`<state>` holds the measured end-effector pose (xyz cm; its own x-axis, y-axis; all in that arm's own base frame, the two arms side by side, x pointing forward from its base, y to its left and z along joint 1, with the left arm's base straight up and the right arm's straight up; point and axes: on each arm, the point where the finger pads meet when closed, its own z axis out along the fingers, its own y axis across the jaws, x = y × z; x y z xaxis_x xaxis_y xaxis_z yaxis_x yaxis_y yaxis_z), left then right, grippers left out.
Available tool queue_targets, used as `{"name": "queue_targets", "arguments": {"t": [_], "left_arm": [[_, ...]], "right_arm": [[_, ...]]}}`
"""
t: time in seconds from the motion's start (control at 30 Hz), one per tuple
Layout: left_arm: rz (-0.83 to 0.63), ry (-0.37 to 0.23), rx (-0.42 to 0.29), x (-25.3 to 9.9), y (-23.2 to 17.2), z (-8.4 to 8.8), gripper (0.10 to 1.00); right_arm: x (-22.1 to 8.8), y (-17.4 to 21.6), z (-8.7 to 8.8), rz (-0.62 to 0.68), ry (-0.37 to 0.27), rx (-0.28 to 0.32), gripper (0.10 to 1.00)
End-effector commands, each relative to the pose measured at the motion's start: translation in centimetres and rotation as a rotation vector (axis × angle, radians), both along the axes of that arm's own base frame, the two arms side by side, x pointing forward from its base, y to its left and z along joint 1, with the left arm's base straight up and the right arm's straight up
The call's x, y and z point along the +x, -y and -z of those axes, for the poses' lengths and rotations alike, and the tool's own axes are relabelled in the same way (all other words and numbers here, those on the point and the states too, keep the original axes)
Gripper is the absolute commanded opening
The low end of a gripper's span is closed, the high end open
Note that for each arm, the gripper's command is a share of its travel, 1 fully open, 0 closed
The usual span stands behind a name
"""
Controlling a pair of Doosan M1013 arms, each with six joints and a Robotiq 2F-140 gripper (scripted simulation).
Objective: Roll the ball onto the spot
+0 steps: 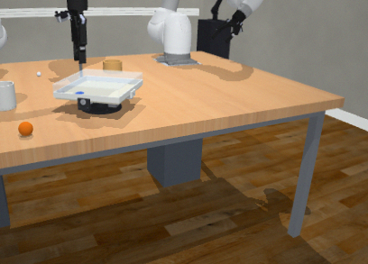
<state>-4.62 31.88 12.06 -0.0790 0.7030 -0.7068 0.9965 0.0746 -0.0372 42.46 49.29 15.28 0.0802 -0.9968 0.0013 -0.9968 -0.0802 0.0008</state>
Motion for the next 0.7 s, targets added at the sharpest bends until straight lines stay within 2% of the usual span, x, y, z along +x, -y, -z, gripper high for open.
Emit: {"name": "queue_targets", "arguments": {"t": [0.0,0.23,0.27,0.67], "left_arm": [[0.0,0.0,0.001,-0.01,-0.03,-0.04,1.0],[0.0,0.0,0.001,-0.01,-0.03,-0.04,1.0],[0.0,0.0,0.001,-0.01,-0.03,-0.04,1.0],[0.0,0.0,0.001,-0.01,-0.03,-0.04,1.0]], "right_arm": [[0.02,-0.04,-0.09,0.0,0.001,0.001,0.424],[0.02,-0.04,-0.09,0.0,0.001,0.001,0.424],[0.02,-0.04,-0.09,0.0,0.001,0.001,0.099],[0.02,-0.04,-0.09,0.0,0.001,0.001,0.099]]}}
